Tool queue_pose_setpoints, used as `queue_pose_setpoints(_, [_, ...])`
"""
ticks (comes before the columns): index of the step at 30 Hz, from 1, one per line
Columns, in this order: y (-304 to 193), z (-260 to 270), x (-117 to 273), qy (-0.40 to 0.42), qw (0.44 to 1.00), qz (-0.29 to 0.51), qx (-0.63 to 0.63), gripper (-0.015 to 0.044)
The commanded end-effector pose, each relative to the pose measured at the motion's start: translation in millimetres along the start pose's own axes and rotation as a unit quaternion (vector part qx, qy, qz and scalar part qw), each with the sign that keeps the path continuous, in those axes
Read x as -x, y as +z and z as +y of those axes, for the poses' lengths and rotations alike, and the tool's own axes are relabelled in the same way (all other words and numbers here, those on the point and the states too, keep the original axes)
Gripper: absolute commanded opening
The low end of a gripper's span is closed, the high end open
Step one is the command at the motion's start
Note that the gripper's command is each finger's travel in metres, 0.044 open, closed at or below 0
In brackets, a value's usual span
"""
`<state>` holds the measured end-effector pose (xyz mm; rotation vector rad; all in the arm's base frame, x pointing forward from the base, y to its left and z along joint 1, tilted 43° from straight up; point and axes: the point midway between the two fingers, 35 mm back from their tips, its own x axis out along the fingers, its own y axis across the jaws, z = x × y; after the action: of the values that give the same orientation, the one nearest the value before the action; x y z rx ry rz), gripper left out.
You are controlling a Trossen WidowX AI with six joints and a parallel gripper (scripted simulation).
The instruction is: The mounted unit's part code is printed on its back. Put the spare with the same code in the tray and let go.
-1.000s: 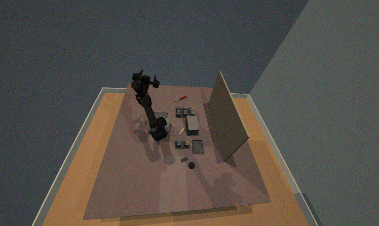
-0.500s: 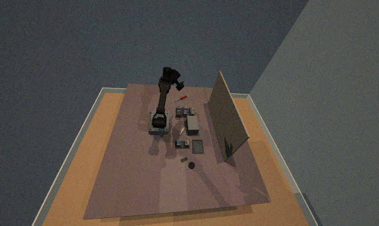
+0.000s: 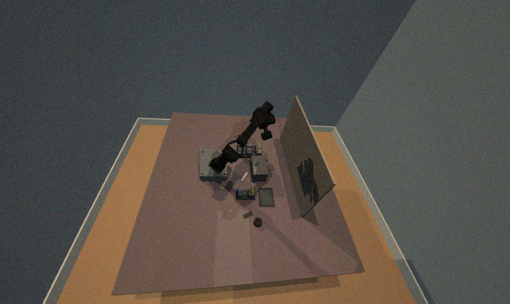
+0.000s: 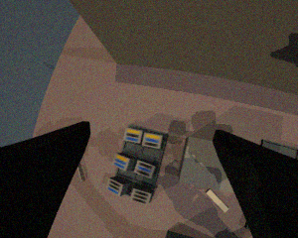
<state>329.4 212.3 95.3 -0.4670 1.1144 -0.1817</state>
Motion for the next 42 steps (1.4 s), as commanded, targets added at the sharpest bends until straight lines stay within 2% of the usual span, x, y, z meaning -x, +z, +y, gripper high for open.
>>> queue_pose_setpoints(1, [7.5, -56.9, -43.6, -0.072, 0.992, 0.095, -0.026, 0.0440])
queue_pose_setpoints(9, [-1.8, -145.8, -95.7, -0.151, 0.954, 0.255, -0.048, 0.0440])
queue_pose_setpoints(29, [-2.7, -148.8, -95.0, -0.153, 0.953, 0.256, -0.054, 0.0440])
queue_pose_setpoints(35, [-33.9, -207.7, -58.6, -0.191, 0.929, 0.226, -0.220, 0.0440])
queue_pose_setpoints(42, [-98.1, -264.7, -18.0, -0.238, 0.854, 0.177, -0.428, 0.0440])
